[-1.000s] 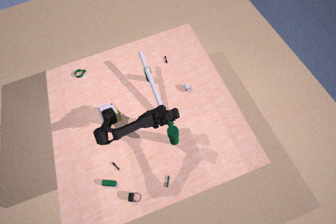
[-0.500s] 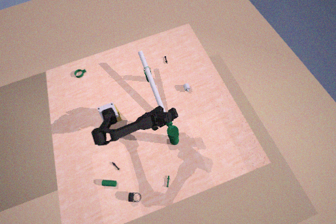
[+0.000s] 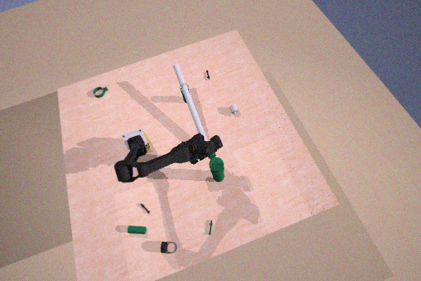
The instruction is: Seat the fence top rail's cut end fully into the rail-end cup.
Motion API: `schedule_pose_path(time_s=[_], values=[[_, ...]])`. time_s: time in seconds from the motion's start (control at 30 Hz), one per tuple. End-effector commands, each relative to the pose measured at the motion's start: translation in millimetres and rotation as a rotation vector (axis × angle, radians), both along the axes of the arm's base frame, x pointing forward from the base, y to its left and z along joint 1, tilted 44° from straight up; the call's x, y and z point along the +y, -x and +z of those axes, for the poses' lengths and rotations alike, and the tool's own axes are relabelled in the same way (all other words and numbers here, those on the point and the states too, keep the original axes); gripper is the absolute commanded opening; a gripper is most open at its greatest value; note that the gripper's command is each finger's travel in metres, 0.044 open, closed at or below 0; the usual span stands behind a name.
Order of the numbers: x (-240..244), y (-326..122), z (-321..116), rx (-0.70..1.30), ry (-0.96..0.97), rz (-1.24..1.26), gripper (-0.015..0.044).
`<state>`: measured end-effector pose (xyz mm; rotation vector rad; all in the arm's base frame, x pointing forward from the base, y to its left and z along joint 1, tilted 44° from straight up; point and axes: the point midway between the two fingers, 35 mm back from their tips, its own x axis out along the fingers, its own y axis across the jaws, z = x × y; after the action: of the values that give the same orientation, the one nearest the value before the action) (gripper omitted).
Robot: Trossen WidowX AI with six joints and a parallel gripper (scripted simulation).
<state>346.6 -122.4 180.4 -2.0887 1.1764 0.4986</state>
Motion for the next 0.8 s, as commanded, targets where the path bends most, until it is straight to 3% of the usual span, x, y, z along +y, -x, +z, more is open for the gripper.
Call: schedule_pose_path(time_s=[0.0,0.47,0.77], values=[[1.0,-2.8,-0.5,-0.016,-0.003,-0.012,0.0000],[0.0,-1.2,0.1,-0.010,0.000,-0.010,0.0000],[0.0,-1.2,0.1,-0.010,0.000,-0.010,0.0236]])
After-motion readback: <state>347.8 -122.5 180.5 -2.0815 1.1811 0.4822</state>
